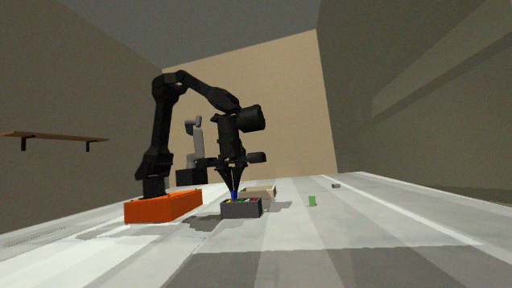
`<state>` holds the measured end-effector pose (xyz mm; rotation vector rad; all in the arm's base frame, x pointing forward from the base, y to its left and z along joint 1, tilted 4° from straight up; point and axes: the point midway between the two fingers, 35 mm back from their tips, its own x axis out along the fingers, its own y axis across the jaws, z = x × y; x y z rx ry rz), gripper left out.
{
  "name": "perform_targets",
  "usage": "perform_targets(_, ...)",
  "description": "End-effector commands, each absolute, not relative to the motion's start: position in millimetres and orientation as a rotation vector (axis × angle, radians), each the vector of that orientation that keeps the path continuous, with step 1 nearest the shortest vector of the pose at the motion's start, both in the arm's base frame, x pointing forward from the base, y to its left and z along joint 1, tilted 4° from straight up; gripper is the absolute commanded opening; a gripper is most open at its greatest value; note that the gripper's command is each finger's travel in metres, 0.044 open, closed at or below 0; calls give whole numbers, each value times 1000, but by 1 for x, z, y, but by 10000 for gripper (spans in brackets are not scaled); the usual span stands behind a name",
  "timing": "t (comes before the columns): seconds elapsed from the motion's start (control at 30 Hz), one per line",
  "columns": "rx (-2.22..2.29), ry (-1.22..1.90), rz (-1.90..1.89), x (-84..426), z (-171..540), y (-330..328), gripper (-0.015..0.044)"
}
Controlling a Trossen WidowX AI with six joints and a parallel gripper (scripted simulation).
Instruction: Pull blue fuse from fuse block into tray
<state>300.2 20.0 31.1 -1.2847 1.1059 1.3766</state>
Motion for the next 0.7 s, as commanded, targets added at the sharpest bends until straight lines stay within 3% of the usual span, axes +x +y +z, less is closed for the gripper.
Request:
perform_targets(0.0,-1289,1104,1371,301,36,19,0)
perform_targets(0.67,-1289,1105,1370,301,47,19,0)
